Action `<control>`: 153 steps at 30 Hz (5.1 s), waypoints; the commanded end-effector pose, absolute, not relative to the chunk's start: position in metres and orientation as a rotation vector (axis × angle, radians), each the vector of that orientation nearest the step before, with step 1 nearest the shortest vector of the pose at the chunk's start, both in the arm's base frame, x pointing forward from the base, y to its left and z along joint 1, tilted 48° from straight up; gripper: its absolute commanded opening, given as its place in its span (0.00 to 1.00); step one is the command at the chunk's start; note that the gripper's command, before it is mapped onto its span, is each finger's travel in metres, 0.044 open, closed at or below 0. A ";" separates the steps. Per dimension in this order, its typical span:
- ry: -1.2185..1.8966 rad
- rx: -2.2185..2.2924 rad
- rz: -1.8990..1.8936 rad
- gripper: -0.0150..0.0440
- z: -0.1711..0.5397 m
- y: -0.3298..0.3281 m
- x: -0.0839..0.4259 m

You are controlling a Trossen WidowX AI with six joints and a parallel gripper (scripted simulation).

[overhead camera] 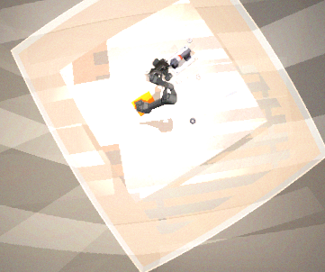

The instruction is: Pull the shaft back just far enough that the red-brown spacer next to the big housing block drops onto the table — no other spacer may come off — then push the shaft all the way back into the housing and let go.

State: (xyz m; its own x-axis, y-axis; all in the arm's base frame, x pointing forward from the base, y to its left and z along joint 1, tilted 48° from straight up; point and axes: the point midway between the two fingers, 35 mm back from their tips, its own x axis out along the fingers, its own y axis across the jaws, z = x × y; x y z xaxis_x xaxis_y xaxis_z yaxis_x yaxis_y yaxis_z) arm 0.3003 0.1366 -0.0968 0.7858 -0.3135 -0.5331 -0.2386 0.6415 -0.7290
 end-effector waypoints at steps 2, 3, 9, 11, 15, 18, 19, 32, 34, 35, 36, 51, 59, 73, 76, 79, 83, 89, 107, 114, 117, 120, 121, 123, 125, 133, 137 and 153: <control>0.688 -0.889 -0.052 0.25 -0.096 0.136 0.300; 0.688 -0.889 -0.052 0.25 -0.096 0.136 0.300; 0.688 -0.889 -0.052 0.25 -0.096 0.136 0.299; 0.688 -0.889 -0.052 0.25 -0.096 0.136 0.299; 0.688 -0.889 -0.051 0.25 -0.096 0.136 0.298; 0.688 -0.889 -0.051 0.25 -0.096 0.136 0.298; 0.688 -0.889 -0.051 0.25 -0.096 0.136 0.298; 0.688 -0.889 -0.051 0.25 -0.096 0.135 0.297; 0.688 -0.889 -0.051 0.25 -0.096 0.135 0.297; 0.688 -0.889 -0.051 0.25 -0.096 0.135 0.297; 0.688 -0.889 -0.051 0.25 -0.096 0.135 0.297; 0.688 -0.889 -0.051 0.25 -0.096 0.135 0.295; 0.688 -0.889 -0.051 0.25 -0.096 0.135 0.295; 0.688 -0.889 -0.051 0.25 -0.096 0.134 0.293; 0.688 -0.889 -0.051 0.25 -0.096 0.134 0.293; 0.688 -0.889 -0.051 0.25 -0.096 0.134 0.293; 0.688 -0.889 -0.051 0.25 -0.096 0.134 0.292; 0.688 -0.889 -0.051 0.25 -0.096 0.134 0.292; 0.688 -0.889 -0.051 0.25 -0.096 0.133 0.290; 0.688 -0.889 -0.051 0.25 -0.096 0.133 0.290; 0.688 -0.889 -0.051 0.25 -0.096 0.133 0.289; 0.688 -0.889 -0.051 0.25 -0.096 0.133 0.289; 0.688 -0.889 -0.051 0.25 -0.096 0.133 0.289; 0.688 -0.889 -0.051 0.25 -0.096 0.133 0.289; 0.688 -0.889 -0.051 0.25 -0.096 0.133 0.289; 0.688 -0.889 -0.051 0.25 -0.096 0.133 0.288; 0.688 -0.889 -0.051 0.25 -0.096 0.133 0.287; 0.688 -0.889 -0.051 0.25 -0.096 0.132 0.286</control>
State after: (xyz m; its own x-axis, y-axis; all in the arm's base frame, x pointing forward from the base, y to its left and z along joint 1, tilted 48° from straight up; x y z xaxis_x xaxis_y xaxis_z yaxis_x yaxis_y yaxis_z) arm 0.2864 0.1328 -0.0961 0.7852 -0.3135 -0.5340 -0.2395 0.6415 -0.7288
